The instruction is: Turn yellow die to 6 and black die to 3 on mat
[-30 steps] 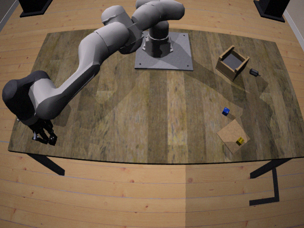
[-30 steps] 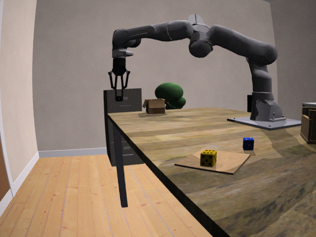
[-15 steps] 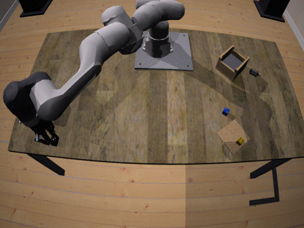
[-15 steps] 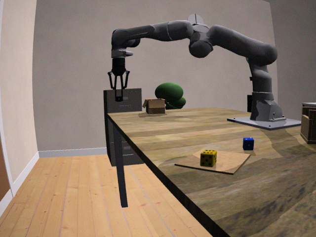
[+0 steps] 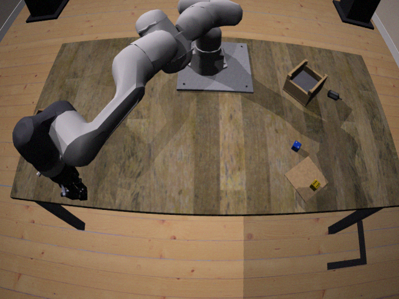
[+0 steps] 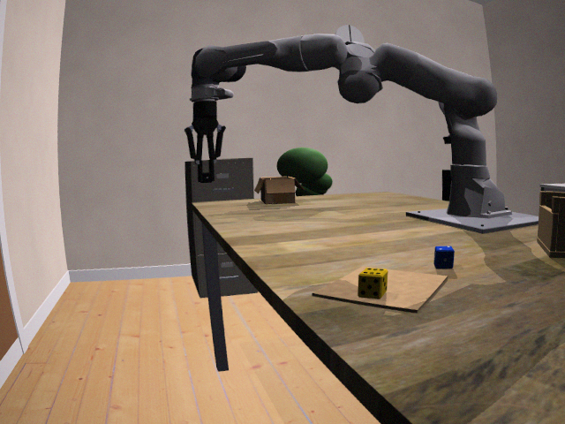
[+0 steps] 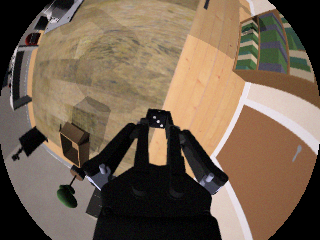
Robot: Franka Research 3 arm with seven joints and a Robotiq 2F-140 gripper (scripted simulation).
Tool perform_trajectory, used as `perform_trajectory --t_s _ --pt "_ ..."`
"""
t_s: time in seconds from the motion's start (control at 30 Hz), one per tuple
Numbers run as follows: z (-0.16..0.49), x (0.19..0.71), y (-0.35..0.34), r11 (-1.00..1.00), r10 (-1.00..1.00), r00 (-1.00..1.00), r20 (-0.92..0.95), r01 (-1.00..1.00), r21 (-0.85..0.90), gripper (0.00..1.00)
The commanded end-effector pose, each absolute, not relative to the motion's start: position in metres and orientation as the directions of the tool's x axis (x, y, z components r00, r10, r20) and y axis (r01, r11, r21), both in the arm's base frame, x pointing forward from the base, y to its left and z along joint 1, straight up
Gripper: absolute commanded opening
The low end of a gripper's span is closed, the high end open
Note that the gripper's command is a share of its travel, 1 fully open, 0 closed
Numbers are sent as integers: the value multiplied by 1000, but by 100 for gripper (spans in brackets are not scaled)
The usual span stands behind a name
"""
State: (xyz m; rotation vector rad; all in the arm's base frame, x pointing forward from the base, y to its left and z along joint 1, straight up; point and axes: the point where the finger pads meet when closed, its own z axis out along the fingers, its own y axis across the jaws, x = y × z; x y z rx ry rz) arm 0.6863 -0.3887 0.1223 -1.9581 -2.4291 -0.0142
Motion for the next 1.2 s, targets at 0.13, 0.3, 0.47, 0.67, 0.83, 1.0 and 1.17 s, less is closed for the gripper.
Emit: perform_trajectory --t_s 0.13,0.3,0.47,0.67,0.83,1.0,1.17 --pt "125 695 -365 444 896 -445 13 896 13 24" --pt "125 700 -352 525 851 -525 14 851 16 24" --pt "125 705 -339 596 803 -596 15 803 19 24" --pt "125 710 -324 671 741 -671 15 741 23 24" --pt "125 714 -308 742 670 -743 15 670 26 24" --pt "125 718 -295 794 607 -794 14 607 29 24" --pt "125 721 -282 841 540 -842 13 540 32 24"
